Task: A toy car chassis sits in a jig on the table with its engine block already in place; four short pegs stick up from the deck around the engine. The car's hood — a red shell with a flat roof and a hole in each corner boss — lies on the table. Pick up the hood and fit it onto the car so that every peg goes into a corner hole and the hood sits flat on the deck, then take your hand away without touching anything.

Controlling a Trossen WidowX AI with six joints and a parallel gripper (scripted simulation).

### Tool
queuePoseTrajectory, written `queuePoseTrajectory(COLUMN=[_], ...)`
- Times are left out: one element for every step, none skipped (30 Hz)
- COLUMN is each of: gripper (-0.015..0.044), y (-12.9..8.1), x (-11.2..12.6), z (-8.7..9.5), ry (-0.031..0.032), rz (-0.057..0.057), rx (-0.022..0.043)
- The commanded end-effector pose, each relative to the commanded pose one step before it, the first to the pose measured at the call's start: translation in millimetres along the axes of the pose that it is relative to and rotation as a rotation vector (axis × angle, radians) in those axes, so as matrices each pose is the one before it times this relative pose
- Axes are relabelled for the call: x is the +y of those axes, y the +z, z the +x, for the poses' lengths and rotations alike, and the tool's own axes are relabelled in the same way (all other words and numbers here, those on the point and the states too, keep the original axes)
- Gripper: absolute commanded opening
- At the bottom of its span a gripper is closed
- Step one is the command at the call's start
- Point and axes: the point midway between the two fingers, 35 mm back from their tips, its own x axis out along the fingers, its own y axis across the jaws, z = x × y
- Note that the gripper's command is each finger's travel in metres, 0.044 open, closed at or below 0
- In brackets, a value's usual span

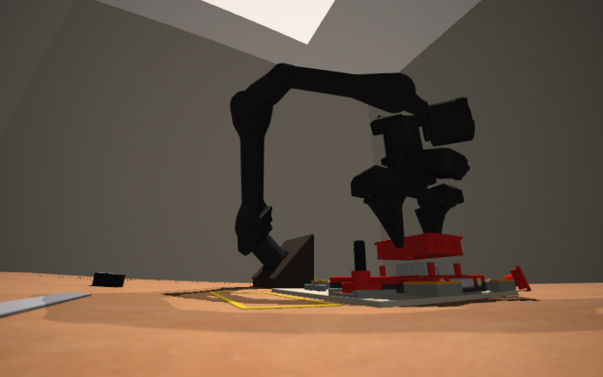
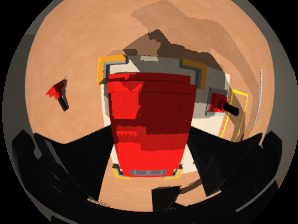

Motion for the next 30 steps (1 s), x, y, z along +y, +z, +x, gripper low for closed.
queuePoseTrajectory(gripper=[0.0000,0.0000,0.0000,0.0000,0.0000,0.0000,0.0000,0.0000,0.0000,0.0000,0.0000,0.0000,0.0000,0.0000,0.0000,0.0000,0.0000,0.0000,0.0000,0.0000,0.0000,0.0000,0.0000,0.0000,0.0000,0.0000,0.0000,0.0000,0.0000,0.0000], y=[-1.27,0.00,-0.07,0.00,0.00,0.00,0.00,0.00,0.00,0.00,0.00,0.00,0.00,0.00,0.00,0.00,-0.42,-0.42,0.00,0.00,0.01,0.01,0.01,0.01,0.01,0.01,0.01,0.01,0.01,0.00], x=[-0.33,0.00,0.08,0.00,0.00,0.00,0.00,0.00,0.00,0.00,0.00,0.00,0.00,0.00,0.00,0.00,0.24,0.23,0.00,0.00,0.00,0.00,0.00,0.00,0.00,0.00,0.00,0.00,0.00,0.01], z=[2.01,0.00,0.00,0.00,0.00,0.00,0.00,0.00,0.00,0.00,0.00,0.00,0.00,0.00,0.00,0.00,0.00,0.00,0.06,0.12,0.18,0.24,0.30,0.35,0.37,0.37,0.37,0.37,0.37,0.36], ry=[-0.00533,0.00000,0.00000,0.00000,0.00000,0.00000,0.00000,0.00000,0.00000,0.00000,0.00000,0.00000,0.00000,0.00000,0.00000,0.00000,0.00001,0.00001,0.00000,0.00000,0.00000,0.00000,0.00000,0.00000,0.00000,0.00000,0.00000,0.00000,0.00000,0.00000], rz=[-0.0085,0.0000,0.0000,0.0000,0.0000,0.0000,0.0000,0.0000,0.0000,0.0000,0.0000,0.0000,0.0000,0.0000,0.0000,0.0000,0.0000,0.0000,0.0000,0.0000,0.0000,0.0000,0.0000,0.0000,0.0000,0.0000,0.0000,0.0000,0.0000,0.0000], rx=[0.00051,0.00000,0.00000,0.00000,0.00000,0.00000,0.00000,0.00000,0.00000,0.00000,0.00000,0.00000,0.00000,0.00000,0.00000,0.00000,0.00001,0.00001,0.00000,0.00000,0.00000,0.00000,0.00000,-0.00001,-0.00001,-0.00001,-0.00001,-0.00001,-0.00001,-0.00001])
